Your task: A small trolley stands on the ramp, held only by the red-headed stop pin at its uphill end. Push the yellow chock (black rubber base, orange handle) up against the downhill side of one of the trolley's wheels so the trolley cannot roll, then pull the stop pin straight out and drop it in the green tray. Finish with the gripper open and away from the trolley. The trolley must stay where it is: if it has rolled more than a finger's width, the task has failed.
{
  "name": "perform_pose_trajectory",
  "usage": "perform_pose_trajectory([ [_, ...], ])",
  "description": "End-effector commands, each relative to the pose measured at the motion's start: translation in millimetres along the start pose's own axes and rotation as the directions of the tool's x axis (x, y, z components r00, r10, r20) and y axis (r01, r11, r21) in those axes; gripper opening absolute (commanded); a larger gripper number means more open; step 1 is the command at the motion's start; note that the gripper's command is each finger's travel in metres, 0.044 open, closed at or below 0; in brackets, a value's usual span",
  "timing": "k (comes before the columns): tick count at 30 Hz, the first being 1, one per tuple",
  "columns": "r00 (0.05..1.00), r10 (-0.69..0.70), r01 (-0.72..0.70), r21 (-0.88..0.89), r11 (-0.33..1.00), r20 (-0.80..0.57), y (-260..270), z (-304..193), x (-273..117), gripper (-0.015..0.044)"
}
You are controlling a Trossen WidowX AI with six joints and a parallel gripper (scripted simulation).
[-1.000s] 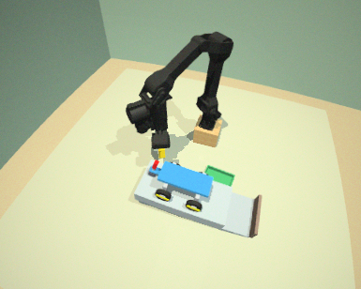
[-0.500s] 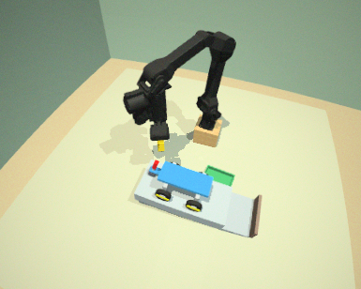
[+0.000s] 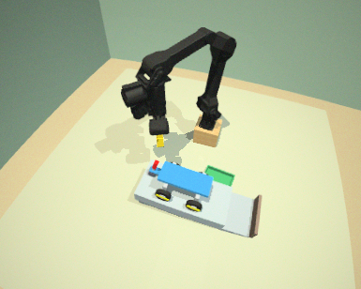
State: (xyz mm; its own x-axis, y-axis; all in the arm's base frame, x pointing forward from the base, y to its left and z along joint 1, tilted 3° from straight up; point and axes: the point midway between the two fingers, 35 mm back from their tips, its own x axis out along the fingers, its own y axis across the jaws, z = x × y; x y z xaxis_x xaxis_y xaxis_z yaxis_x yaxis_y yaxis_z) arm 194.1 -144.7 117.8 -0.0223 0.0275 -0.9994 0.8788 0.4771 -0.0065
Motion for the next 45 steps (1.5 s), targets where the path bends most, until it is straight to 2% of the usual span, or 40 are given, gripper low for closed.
perform_pose_trajectory([
  [1, 1.0, -0.003, 0.003, -0.088, 0.996, 0.002, -0.5, 0.5, -2.0, 0.0],
  [10, 1.0, -0.003, 0.003, -0.384, 0.923, 0.002, -0.5, 0.5, -2.0, 0.0],
  [19, 1.0, -0.004, 0.004, -0.647, 0.762, 0.001, -0.4, 0.5, -2.0, 0.0],
  [32, 1.0, -0.005, 0.003, -0.913, 0.408, 0.001, -0.4, 0.5, -2.0, 0.0],
  [45, 1.0, -0.005, 0.002, -1.0, 0.029, 0.002, -0.4, 0.4, -2.0, 0.0],
])
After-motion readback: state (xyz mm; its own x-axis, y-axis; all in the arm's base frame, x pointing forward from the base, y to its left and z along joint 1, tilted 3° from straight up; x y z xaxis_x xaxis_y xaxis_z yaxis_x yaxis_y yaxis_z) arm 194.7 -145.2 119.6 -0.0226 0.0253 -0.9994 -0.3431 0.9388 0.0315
